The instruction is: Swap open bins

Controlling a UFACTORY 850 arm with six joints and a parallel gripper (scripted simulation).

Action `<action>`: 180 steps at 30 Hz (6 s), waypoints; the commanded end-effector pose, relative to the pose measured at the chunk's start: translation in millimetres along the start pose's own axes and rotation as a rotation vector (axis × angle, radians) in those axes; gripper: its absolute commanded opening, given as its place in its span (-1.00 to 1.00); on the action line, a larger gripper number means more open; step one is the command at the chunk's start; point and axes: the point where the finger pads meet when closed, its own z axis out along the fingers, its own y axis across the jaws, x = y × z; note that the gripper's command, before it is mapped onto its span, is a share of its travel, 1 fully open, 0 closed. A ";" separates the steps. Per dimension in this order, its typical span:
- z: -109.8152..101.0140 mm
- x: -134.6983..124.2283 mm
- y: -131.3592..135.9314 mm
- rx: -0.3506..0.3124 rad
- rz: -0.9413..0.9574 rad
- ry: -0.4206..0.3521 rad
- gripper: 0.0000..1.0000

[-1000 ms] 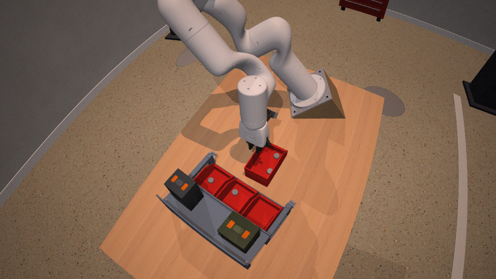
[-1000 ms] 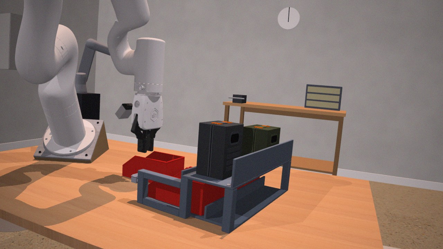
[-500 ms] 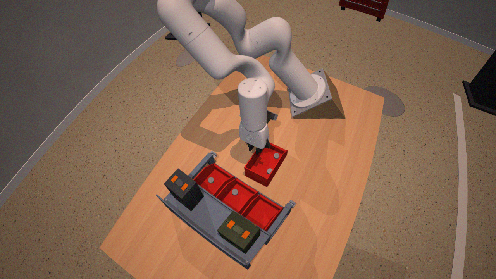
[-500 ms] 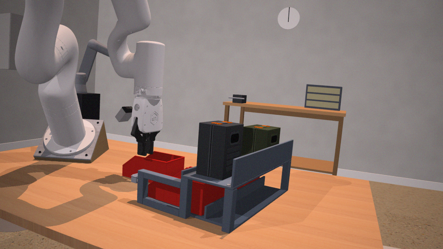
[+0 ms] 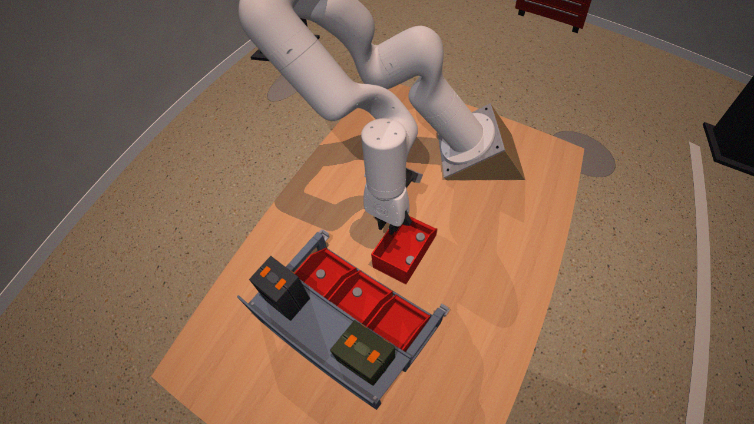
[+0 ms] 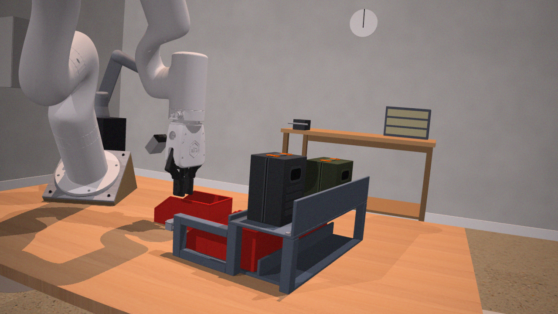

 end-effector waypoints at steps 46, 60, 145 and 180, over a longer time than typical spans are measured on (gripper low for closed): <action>10.2 -1.0 0.3 0.000 0.000 -0.001 -0.49; 28.3 -1.0 0.3 0.000 0.000 -0.001 -0.49; 24.0 -1.0 0.3 0.000 0.000 -0.001 -1.00; -43.0 -1.0 0.3 0.000 0.000 -0.001 -1.00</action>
